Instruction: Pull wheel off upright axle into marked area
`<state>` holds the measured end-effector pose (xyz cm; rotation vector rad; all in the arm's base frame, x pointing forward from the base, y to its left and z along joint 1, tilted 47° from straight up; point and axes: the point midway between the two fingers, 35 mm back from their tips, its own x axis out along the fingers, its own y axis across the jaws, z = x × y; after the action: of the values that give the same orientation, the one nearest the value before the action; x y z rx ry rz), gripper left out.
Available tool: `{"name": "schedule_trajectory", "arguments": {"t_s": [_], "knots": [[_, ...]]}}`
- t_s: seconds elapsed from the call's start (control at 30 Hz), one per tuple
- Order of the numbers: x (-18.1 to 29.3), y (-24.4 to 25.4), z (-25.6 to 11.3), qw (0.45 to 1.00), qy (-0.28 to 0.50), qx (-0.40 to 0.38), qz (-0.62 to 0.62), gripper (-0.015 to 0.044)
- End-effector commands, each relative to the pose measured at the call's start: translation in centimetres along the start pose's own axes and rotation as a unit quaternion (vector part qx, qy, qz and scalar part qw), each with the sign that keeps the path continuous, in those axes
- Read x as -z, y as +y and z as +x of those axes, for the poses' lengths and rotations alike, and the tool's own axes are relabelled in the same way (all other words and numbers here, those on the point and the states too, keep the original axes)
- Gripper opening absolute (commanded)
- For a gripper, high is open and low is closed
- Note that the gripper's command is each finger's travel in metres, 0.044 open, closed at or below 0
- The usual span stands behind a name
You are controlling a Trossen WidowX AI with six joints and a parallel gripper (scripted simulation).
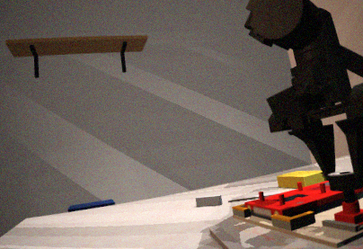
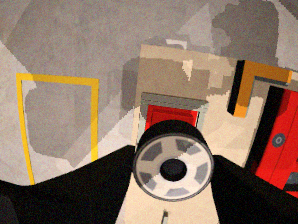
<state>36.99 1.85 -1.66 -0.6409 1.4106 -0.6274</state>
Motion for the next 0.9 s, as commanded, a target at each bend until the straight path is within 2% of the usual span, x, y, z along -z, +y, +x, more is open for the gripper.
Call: {"name": "schedule_trajectory", "arguments": {"t_s": [0.0, 0.87], "knots": [[-0.01, 0.04, -0.23, 1.000, 0.001, -0.002, 0.002, 0.0000], [0.00, 0.05, -1.09, 1.000, 0.001, -0.002, 0.001, 0.0000]]}}
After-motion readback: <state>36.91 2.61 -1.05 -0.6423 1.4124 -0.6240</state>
